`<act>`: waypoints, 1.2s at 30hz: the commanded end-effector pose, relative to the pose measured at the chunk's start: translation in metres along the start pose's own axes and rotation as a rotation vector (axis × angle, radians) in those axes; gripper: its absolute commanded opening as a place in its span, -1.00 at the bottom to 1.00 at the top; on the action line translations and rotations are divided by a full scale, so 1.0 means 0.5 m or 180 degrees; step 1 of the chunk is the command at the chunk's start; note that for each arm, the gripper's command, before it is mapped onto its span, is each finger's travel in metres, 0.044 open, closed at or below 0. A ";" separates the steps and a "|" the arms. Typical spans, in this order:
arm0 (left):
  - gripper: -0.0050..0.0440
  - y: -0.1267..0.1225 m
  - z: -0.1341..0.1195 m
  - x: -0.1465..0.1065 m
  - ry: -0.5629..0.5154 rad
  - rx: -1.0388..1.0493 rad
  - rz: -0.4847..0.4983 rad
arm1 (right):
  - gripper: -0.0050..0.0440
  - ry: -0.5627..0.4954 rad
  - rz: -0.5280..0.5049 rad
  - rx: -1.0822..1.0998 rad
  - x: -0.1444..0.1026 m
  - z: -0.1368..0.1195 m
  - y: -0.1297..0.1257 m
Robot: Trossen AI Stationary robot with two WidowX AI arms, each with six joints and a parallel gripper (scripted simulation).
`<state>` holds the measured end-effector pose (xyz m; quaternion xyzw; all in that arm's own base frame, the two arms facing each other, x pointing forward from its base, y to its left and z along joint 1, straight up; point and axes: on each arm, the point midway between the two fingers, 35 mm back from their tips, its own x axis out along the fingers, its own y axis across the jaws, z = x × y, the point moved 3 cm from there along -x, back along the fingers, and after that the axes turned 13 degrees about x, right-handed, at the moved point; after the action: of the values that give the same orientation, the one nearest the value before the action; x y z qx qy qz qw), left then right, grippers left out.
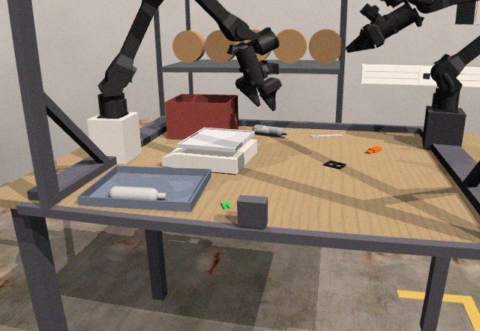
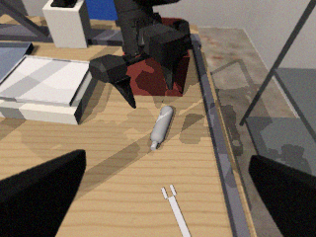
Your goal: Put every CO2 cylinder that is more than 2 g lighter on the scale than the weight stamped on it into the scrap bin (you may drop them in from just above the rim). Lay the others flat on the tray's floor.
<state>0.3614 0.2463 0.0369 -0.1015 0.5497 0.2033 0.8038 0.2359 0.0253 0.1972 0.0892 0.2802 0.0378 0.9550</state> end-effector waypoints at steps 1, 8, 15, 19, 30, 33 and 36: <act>1.00 0.019 0.006 0.010 0.0039 0.0093 0.0043 | 1.00 -0.0043 0.0006 -0.0003 -0.005 0.008 0.001; 1.00 0.017 -0.003 0.016 0.0083 0.0122 0.0028 | 1.00 -0.0043 0.0006 -0.0003 -0.005 0.008 0.001; 0.61 0.018 0.005 0.020 0.0104 0.0205 0.0020 | 1.00 -0.0043 0.0006 -0.0003 -0.005 0.008 0.001; 0.25 0.015 0.023 0.033 0.0231 0.0594 -0.0035 | 1.00 -0.0043 0.0006 -0.0003 -0.005 0.008 0.001; 0.25 0.010 0.070 0.078 0.0656 0.1978 -0.0331 | 1.00 -0.0043 0.0006 -0.0003 -0.005 0.008 0.001; 0.25 0.009 0.081 0.091 0.0741 0.2380 -0.0436 | 1.00 -0.0043 0.0006 -0.0003 -0.005 0.008 0.001; 0.25 0.006 0.083 0.099 0.0834 0.2677 -0.0549 | 1.00 -0.0043 0.0006 -0.0003 -0.005 0.008 0.001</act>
<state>0.4012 0.2735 0.0033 0.1383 0.6637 -0.0746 0.7313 0.2359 0.0253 0.1972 0.0892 0.2802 0.0378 0.9550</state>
